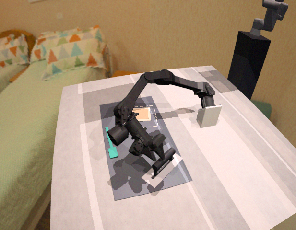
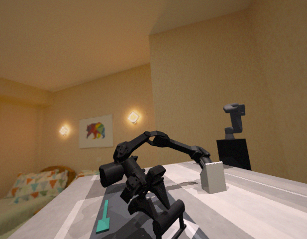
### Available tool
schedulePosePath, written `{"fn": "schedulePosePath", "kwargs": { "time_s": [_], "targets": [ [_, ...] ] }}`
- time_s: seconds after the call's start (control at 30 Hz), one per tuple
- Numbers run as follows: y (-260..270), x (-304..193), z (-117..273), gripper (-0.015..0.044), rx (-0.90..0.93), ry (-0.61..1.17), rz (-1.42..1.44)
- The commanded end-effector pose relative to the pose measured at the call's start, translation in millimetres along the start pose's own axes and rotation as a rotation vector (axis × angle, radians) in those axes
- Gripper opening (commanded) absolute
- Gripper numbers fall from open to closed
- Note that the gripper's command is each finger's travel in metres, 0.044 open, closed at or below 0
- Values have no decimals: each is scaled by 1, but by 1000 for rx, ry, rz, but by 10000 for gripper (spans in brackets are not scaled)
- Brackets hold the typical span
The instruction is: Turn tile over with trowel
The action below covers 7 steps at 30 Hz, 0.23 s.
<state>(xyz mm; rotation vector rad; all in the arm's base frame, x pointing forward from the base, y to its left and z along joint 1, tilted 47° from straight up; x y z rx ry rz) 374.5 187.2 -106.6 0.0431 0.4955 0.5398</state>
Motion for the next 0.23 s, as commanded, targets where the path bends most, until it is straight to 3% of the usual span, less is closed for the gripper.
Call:
{"fn": "schedulePosePath", "kwargs": {
  "time_s": [0.0,0.2],
  "targets": [
    [0,0,17,300,-4,-6,4],
    [29,-19,39,300,-2,-6,3]
  ]
}}
Point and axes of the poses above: the point midway between the two fingers, 35 mm back from their tips, its own z axis back along the fingers, its own y axis across the jaws, x = y × z, the point moved 6 cm from there along z, back along the fingers, and after that the axes turned 1 degree about z, right-handed, at the moved point
